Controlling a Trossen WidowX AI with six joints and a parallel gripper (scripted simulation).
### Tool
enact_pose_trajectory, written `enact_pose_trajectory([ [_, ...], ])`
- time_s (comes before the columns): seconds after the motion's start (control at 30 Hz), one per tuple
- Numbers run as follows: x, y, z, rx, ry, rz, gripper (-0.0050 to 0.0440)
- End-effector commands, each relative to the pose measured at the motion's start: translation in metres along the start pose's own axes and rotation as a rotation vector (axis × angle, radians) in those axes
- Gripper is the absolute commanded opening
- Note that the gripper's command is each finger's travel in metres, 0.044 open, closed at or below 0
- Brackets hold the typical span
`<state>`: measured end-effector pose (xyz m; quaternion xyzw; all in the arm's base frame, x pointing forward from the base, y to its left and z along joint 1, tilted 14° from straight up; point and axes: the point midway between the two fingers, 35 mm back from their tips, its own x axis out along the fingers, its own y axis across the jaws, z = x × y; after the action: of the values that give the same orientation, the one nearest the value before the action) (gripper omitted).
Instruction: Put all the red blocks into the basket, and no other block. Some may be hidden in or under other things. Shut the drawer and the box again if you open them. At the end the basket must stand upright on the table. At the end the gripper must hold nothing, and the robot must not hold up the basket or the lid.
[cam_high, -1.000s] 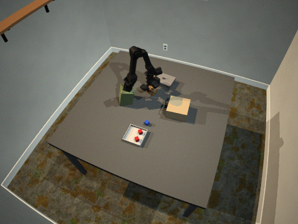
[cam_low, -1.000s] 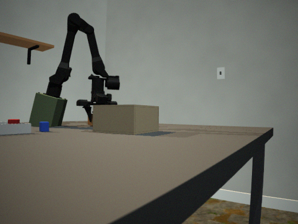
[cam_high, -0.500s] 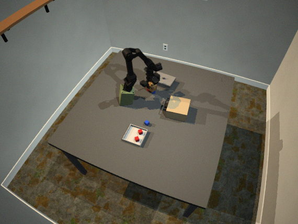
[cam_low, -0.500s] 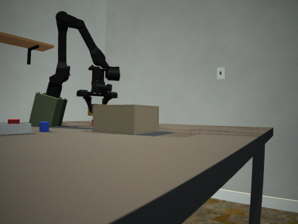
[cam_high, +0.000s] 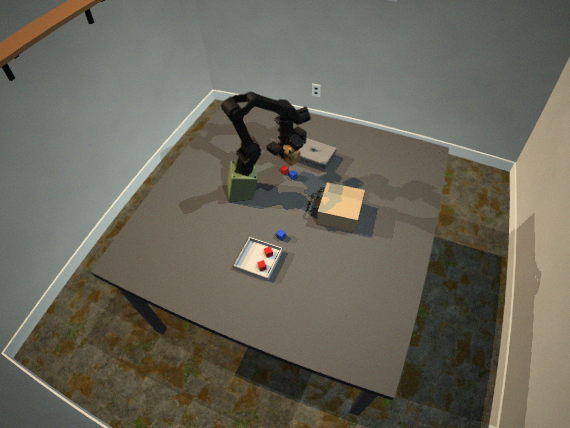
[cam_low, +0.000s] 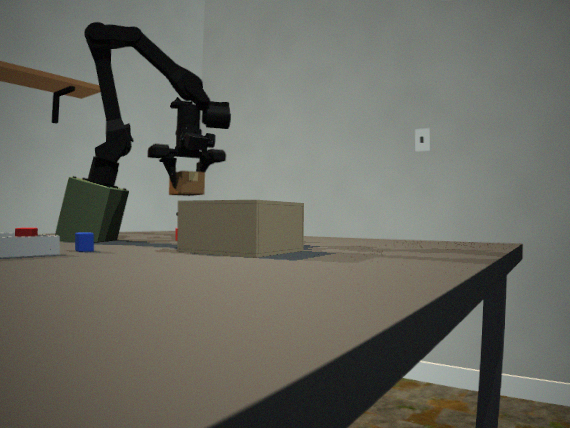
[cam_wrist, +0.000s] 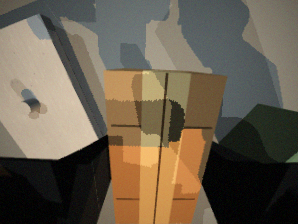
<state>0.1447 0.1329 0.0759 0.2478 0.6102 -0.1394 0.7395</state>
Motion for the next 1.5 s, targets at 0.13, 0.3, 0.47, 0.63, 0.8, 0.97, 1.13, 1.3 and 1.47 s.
enact_pose_trajectory([
  [0.13, -0.005, 0.018, 0.026, -0.196, -0.007, 0.009, 0.0000],
  [0.3, -0.005, 0.036, 0.065, -0.529, -0.008, 0.007, 0.0000],
  [0.47, -0.005, 0.042, 0.083, -0.671, -0.009, 0.007, 0.0000],
  [0.63, -0.006, 0.049, 0.122, -0.938, -0.010, 0.006, 0.0000],
  [0.8, -0.006, 0.049, 0.122, -0.941, -0.010, 0.006, 0.0000],
  [0.97, 0.021, 0.050, 0.123, -0.941, -0.010, 0.006, 0.0000],
  [1.13, 0.041, 0.050, 0.123, -0.941, -0.010, 0.006, 0.0000],
  [1.3, 0.073, 0.050, 0.123, -0.941, -0.010, 0.006, 0.0000],
  [1.47, 0.073, 0.050, 0.123, -0.941, -0.010, 0.006, 0.0000],
])
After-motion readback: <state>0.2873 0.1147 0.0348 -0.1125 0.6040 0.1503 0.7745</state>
